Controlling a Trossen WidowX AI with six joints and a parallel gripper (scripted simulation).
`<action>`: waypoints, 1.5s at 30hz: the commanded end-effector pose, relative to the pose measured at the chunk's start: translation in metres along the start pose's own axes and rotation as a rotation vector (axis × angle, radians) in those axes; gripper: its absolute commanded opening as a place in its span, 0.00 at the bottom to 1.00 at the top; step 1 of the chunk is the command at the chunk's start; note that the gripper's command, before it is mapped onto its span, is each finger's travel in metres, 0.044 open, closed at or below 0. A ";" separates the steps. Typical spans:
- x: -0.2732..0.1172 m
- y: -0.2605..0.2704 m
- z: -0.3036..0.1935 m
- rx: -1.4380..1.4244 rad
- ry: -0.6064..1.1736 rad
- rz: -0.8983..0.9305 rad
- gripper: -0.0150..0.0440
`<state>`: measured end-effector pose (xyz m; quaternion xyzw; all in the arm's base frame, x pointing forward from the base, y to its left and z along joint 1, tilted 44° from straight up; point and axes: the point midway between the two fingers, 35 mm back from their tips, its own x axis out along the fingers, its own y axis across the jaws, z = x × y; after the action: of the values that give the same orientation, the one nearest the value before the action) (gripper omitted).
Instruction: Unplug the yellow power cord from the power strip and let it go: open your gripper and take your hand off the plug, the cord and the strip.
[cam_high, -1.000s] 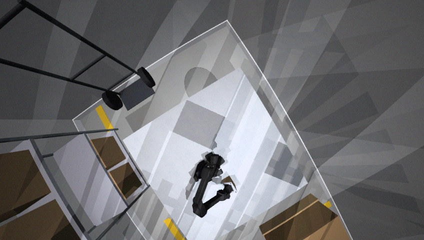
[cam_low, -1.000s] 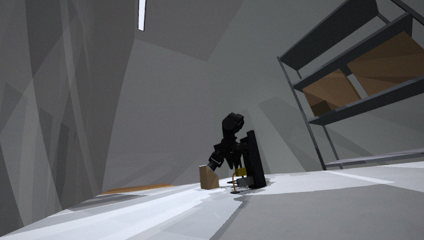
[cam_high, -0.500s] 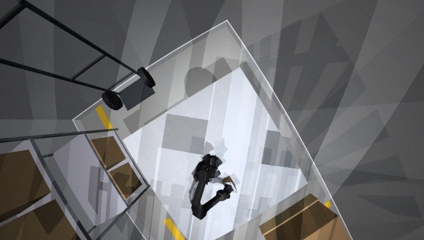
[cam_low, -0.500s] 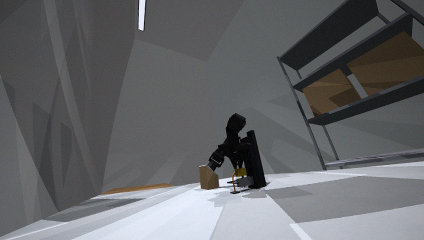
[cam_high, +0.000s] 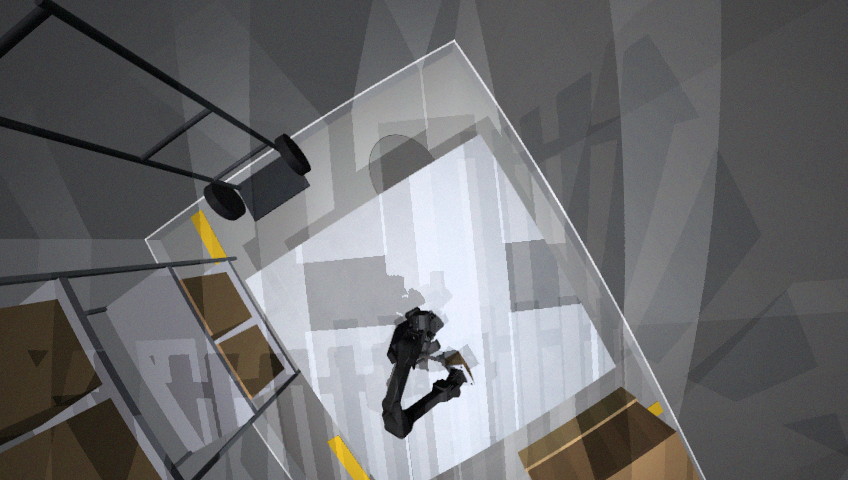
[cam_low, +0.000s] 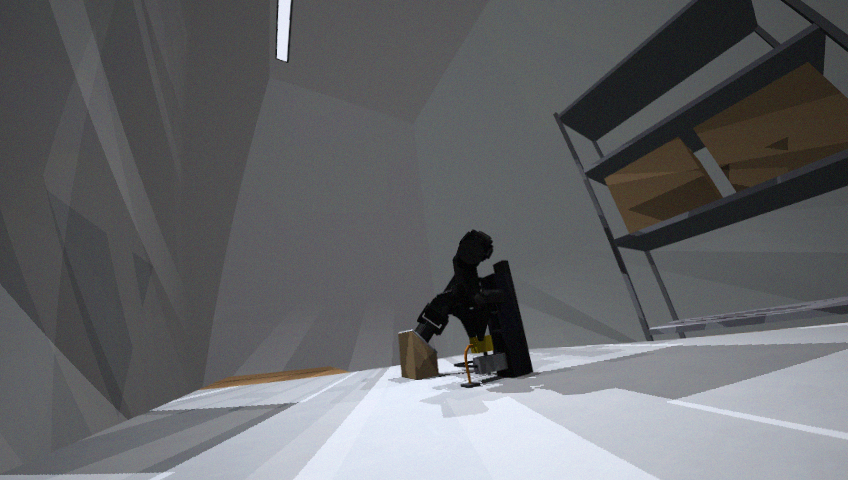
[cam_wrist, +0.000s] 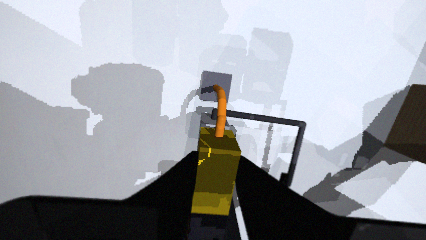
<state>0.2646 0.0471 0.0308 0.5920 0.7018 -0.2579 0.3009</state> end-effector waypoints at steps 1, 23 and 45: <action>-0.001 0.000 0.000 0.001 0.000 0.000 0.34; -0.001 0.002 0.020 0.002 -0.003 0.001 0.25; -0.006 0.000 0.056 0.004 -0.004 0.003 0.25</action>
<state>0.2688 0.0269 0.0094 0.5987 0.7118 -0.2383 0.2796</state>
